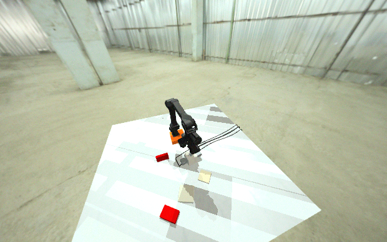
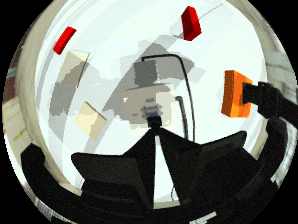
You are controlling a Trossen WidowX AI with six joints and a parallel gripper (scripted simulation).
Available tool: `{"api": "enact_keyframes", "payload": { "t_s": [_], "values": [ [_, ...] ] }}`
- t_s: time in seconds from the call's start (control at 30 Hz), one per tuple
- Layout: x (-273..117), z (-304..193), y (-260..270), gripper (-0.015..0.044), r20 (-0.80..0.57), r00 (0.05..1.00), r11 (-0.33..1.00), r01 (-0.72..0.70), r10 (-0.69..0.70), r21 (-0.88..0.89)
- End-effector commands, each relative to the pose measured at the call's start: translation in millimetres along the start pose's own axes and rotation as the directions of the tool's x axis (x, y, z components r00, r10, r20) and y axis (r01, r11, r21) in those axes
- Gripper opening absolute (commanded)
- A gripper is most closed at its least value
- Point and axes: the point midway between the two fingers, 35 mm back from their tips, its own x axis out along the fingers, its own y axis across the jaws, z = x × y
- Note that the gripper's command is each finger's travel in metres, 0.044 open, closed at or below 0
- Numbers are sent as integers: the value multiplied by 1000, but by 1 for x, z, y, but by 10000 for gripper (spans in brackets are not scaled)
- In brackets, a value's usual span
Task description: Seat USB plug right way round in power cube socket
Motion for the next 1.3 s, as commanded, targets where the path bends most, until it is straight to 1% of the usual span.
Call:
{"api": "enact_keyframes", "payload": {
  "t_s": [0.0,0.27,0.63,0.93,1.27],
  "values": [
    [-5,0,1,0,0,1000,1000,-5,5,1],
    [-5,0,1,0,0,1000,1000,-3,3,-16],
    [-3,0,0,0,0,1000,956,-1,1,-295],
    [-3,0,0,0,0,1000,860,-1,1,-510],
    [-3,0,0,0,0,1000,699,-1,1,-715]
  ]
}}
